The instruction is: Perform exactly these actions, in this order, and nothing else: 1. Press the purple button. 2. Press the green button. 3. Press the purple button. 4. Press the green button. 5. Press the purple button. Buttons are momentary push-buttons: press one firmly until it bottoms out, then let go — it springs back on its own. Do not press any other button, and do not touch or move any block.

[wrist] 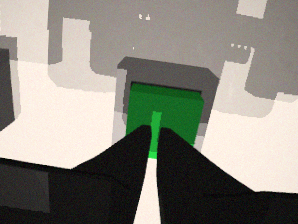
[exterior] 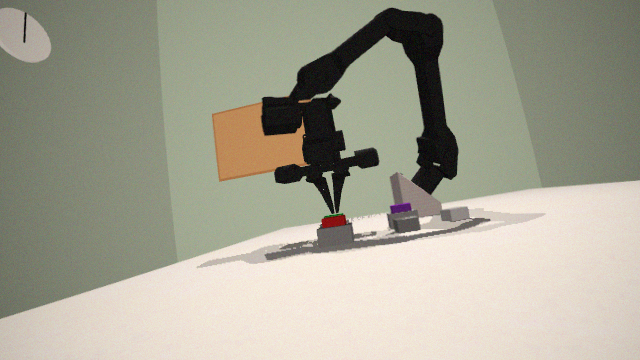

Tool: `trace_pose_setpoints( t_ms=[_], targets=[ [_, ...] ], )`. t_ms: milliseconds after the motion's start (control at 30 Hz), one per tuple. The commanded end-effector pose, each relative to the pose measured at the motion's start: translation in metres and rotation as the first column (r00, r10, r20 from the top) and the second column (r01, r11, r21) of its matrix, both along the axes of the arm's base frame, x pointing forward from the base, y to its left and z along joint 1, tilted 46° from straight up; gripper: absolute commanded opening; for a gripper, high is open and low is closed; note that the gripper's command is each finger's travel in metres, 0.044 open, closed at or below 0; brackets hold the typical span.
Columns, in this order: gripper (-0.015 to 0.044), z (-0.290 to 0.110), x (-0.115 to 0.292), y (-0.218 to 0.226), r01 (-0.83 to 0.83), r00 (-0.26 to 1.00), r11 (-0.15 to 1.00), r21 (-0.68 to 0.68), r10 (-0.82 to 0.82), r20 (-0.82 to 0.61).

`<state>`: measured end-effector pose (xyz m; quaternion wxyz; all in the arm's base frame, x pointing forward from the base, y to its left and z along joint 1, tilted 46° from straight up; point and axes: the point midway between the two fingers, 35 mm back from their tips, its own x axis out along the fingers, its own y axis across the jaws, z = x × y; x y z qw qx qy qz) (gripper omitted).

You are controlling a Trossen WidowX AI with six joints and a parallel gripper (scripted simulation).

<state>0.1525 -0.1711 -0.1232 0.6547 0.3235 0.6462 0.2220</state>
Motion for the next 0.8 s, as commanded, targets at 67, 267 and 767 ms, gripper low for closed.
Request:
trace_pose_setpoints(
  t_ms=[67, 267, 767],
  targets=[
    [0.002, 0.015, 0.0, -0.018, 0.0, 1.0, 1.0, -0.018, 0.0, 0.009],
    [0.002, 0.051, -0.004, -0.054, 0.0, 1.0, 1.0, -0.019, 0.0, 0.008],
    [0.002, 0.136, 0.007, 0.017, 0.0, 1.0, 1.0, -0.011, 0.0, 0.008]
  ],
)
